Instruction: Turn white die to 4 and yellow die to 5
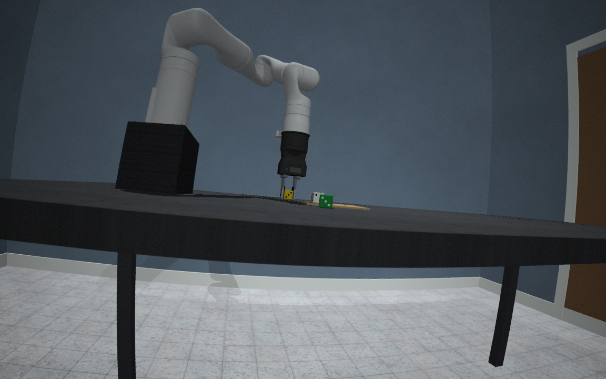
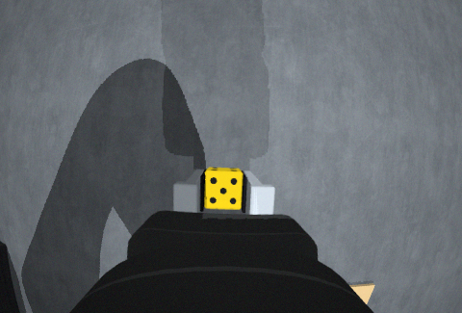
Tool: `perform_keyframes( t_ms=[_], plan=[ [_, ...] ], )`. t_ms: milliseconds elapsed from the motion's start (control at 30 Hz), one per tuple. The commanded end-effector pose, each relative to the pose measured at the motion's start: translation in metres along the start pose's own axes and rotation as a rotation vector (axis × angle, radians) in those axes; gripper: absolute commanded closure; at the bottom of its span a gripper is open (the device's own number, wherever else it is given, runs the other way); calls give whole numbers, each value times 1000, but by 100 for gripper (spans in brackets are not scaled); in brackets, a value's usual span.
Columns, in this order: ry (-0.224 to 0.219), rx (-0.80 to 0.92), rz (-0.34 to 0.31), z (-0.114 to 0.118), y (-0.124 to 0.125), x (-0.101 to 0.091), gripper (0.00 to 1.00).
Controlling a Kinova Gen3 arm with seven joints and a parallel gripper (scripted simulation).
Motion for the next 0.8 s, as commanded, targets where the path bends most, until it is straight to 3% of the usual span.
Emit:
perform_keyframes(
  t_ms=[0, 167, 600, 767],
  plan=[
    [-4, 1, 4, 1, 1, -7, 51],
    [-4, 1, 4, 1, 1, -18, 51],
    [-4, 1, 4, 1, 1, -82, 51],
    [-4, 1, 4, 1, 1, -91, 51]
  ],
)
Point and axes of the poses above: the point where the finger pads meet when closed, its own x axis out along the fingers, its own z axis across the jaws, y = z × x, the point moved 8 cm from there along -x, back along the fingers, and after that the axes turned 11 degrees about x, right-handed, at the moved point
